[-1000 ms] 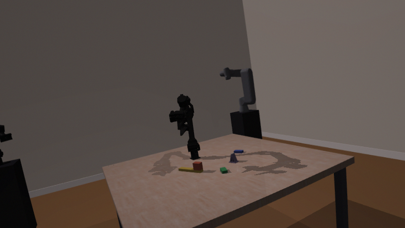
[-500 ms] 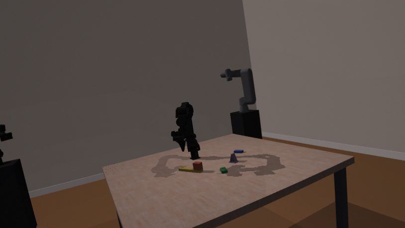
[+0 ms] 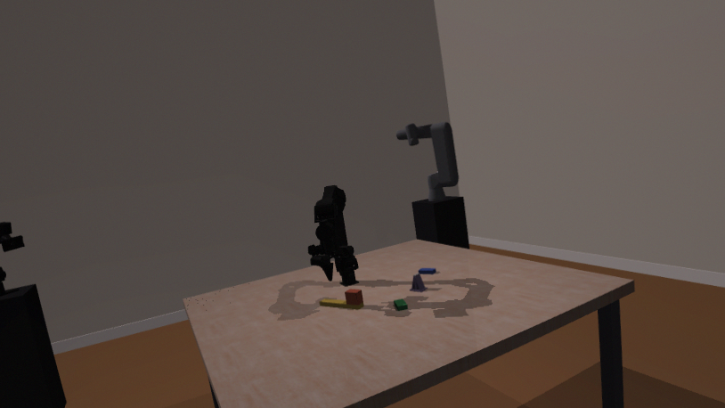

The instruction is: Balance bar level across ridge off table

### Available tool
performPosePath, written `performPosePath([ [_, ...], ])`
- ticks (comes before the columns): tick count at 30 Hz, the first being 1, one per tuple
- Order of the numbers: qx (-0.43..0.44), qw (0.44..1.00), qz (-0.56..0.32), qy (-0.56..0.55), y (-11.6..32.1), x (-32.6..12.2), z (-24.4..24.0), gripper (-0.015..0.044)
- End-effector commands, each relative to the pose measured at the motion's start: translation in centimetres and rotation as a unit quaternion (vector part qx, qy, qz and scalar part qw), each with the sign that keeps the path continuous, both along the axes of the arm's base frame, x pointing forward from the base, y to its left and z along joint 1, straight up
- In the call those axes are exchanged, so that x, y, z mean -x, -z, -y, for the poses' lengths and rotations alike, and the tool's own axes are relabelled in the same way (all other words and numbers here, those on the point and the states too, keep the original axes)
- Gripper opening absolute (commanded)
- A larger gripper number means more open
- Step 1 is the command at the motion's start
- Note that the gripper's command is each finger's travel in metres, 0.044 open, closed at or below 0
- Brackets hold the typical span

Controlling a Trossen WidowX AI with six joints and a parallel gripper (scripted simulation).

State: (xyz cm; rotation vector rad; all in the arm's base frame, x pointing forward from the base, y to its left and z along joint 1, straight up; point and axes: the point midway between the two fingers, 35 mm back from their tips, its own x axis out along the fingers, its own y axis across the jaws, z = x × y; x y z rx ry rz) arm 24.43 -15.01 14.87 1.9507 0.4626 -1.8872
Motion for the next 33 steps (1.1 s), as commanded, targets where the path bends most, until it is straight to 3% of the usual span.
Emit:
performPosePath([
  [1, -0.008, 1.0, -0.008, 0.003, 2.9, 0.0, -0.1, 0.0315],
  [8, -0.008, 1.0, -0.008, 0.003, 7.4, 0.3, -0.2, 0.0315],
  [33, -0.008, 1.0, -0.008, 0.003, 10.1, 0.2, -0.2, 0.0315],
])
